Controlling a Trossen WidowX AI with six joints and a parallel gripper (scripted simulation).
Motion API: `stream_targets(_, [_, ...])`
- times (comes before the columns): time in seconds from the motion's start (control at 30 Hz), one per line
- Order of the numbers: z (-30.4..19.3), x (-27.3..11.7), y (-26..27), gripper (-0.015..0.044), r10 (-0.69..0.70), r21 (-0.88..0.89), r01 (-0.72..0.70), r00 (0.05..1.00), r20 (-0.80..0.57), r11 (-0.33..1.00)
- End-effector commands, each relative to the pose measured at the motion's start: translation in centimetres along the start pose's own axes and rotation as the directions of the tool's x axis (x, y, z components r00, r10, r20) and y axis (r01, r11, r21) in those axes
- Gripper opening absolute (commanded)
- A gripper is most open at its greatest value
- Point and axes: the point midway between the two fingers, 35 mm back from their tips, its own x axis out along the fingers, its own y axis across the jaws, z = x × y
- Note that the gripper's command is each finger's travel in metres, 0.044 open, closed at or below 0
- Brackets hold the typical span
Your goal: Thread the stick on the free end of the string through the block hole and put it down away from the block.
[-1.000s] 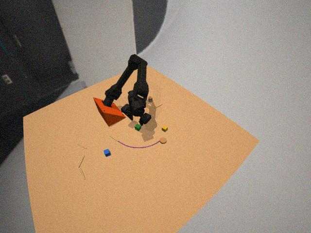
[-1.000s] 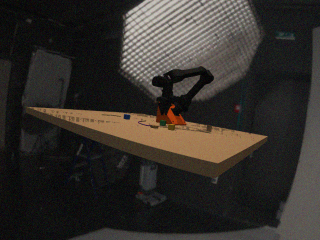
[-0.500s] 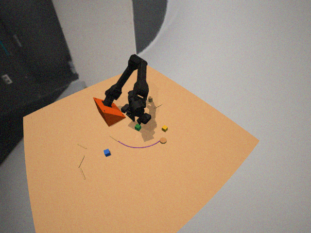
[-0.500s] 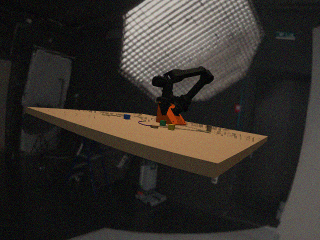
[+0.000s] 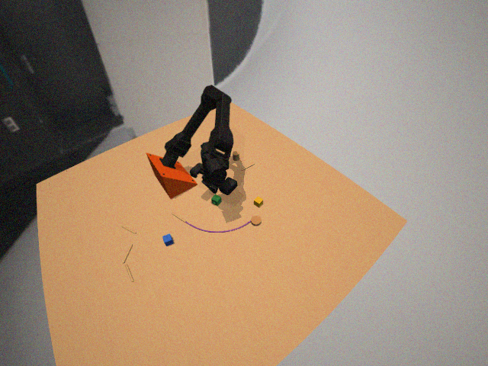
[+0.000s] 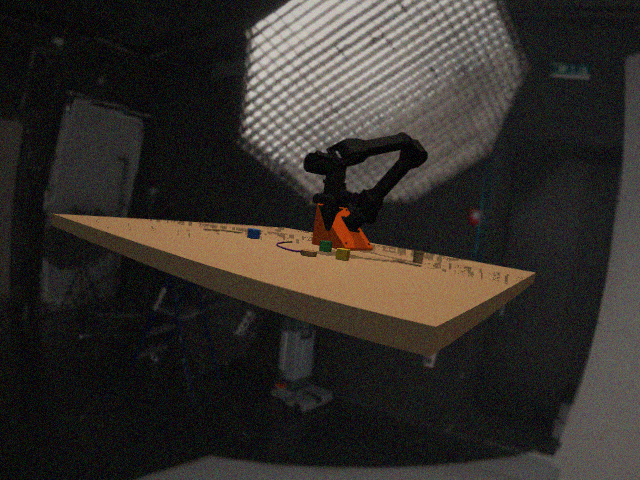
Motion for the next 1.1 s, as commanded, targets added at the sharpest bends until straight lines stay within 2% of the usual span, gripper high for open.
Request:
stream_targets(0.0, [0.0, 0.0, 0.0, 0.0, 0.0, 0.0, 0.0, 1.0, 0.0, 1.0])
stream_targets(0.27, [0.0, 0.0, 0.0, 0.0, 0.0, 0.0, 0.0, 1.0, 0.0, 1.0])
stream_targets(0.57, [0.0, 0.0, 0.0, 0.0236, 0.0, 0.0, 0.0, 1.0, 0.0, 1.0])
stream_targets(0.6, [0.0, 0.0, 0.0, 0.0239, 0.0, 0.0, 0.0, 1.0, 0.0, 1.0])
stream_targets(0.63, [0.0, 0.0, 0.0, 0.0239, 0.0, 0.0, 0.0, 1.0, 0.0, 1.0])
stream_targets(0.93, [0.0, 0.0, 0.0, 0.0003, 0.0, 0.0, 0.0, 1.0, 0.0, 1.0])
stream_targets(1.07, [0.0, 0.0, 0.0, 0.0, 0.0, 0.0, 0.0, 1.0, 0.0, 1.0])
